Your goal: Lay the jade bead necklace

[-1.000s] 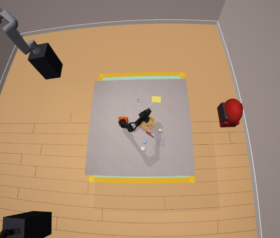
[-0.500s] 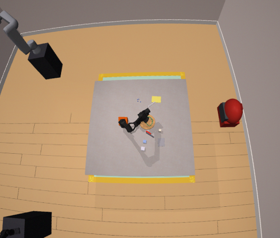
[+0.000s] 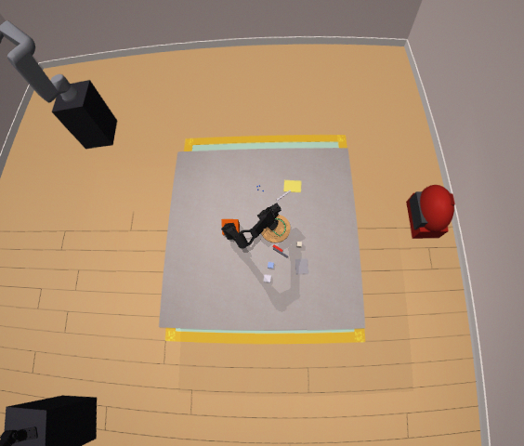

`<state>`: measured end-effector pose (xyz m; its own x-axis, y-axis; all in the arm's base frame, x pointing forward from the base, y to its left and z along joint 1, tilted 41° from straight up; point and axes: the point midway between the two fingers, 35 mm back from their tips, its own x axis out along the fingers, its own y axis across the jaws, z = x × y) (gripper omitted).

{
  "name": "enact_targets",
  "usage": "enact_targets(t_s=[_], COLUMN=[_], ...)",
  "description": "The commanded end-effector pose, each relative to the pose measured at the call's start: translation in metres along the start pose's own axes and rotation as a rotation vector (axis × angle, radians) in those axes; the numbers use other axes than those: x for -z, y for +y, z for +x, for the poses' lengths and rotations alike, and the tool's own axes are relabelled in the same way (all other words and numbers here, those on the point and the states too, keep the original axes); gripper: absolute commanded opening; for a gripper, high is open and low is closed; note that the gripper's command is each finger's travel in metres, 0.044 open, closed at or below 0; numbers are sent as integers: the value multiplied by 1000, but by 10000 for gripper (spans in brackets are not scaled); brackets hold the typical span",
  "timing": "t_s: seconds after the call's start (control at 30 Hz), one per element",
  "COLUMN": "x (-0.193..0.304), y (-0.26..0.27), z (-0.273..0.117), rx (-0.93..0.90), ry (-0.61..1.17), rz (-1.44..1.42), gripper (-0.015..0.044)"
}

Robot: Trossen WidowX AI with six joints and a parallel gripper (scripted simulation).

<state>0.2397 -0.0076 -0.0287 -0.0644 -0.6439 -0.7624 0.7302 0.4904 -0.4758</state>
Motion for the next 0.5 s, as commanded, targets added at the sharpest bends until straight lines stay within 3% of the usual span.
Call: enact_targets(t_s=[0.0,0.47], x=[0,1], y=[0,-1], z=[0,-4], rx=[0,4], ry=[0,1], rz=[0,-6], gripper=[26,394])
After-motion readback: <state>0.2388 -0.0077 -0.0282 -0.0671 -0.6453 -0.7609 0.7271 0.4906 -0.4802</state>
